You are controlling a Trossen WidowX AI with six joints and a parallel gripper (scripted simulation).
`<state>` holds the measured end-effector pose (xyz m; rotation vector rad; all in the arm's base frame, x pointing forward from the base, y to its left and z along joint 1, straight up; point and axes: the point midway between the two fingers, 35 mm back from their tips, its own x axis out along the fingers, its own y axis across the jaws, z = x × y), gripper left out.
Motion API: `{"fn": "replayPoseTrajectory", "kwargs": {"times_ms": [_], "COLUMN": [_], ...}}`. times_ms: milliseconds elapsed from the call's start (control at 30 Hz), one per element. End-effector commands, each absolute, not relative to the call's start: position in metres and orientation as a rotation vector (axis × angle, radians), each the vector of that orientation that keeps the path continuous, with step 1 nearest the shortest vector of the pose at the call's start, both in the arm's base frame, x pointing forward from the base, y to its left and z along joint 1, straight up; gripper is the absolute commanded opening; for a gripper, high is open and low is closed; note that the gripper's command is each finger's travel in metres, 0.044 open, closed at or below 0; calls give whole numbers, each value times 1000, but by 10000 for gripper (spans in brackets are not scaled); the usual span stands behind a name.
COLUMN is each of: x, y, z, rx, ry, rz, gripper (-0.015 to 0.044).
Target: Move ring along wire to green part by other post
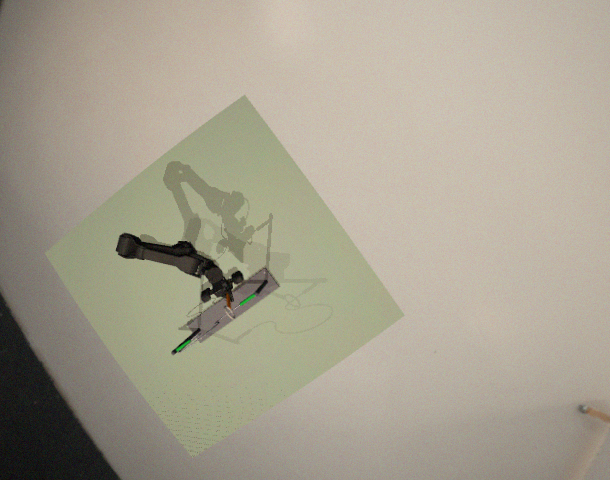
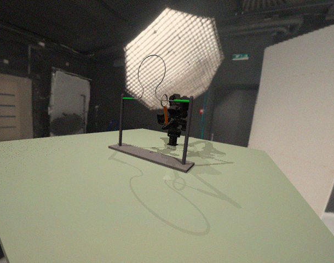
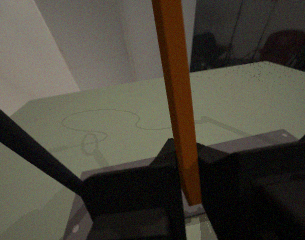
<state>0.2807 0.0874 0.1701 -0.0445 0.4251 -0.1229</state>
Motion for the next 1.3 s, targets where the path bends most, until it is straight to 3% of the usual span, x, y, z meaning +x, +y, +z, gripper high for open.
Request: {"fn": "replayPoseTrajectory", "kwargs": {"times_ms": [0,1267], "x": [281,281], "y": [93,133], "z": [170,170], "rx": [-28,-11], "ry": [426,424], "rz": [-125,-122], "gripper": [-150,-150]}}
